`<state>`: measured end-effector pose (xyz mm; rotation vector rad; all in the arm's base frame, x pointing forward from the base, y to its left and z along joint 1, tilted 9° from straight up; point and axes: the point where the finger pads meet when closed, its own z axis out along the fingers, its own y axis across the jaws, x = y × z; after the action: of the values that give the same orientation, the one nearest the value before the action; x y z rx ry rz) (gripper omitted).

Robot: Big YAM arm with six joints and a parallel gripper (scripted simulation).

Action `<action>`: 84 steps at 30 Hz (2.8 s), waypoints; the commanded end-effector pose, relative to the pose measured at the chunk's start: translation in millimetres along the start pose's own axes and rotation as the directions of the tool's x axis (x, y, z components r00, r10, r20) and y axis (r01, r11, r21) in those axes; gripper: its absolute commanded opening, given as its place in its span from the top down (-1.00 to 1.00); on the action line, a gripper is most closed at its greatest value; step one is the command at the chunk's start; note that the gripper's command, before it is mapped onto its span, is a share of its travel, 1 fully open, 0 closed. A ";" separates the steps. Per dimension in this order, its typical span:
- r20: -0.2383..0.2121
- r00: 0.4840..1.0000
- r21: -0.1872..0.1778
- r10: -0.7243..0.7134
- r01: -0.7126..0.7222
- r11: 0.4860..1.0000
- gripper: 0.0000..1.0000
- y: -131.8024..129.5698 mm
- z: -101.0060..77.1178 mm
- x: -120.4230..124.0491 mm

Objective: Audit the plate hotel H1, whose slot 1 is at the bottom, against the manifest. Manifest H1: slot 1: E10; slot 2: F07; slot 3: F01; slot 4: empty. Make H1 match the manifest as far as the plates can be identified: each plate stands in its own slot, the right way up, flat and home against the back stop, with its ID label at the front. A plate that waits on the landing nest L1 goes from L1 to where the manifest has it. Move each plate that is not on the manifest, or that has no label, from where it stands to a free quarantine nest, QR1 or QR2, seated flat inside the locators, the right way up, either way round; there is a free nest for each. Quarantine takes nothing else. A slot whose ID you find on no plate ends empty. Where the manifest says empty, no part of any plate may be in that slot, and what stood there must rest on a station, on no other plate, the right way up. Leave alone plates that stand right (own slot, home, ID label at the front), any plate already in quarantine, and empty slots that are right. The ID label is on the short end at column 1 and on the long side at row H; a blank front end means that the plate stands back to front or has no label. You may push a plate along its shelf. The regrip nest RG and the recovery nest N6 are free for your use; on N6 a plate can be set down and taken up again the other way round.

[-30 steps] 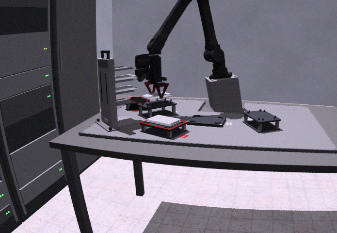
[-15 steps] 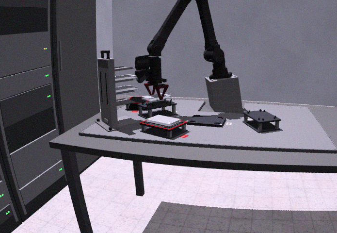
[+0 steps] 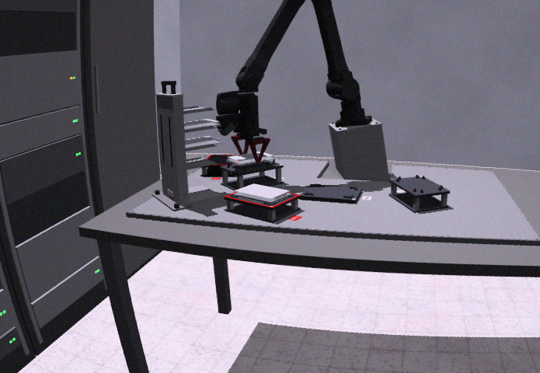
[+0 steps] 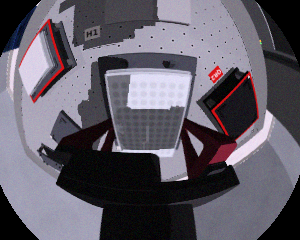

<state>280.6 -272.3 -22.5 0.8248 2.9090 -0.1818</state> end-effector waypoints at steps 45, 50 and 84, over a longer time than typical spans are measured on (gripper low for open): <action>0.025 1.000 0.003 0.002 -0.003 1.000 -1.00 -3.5 -2.6 -6.4; 0.058 0.998 0.008 0.004 -0.004 1.000 -1.00 -3.6 -27.5 -24.5; 0.068 0.998 0.010 0.001 -0.002 1.000 -1.00 -2.2 -113.9 -26.2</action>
<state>269.3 -255.9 57.4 0.8271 2.9198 -0.1711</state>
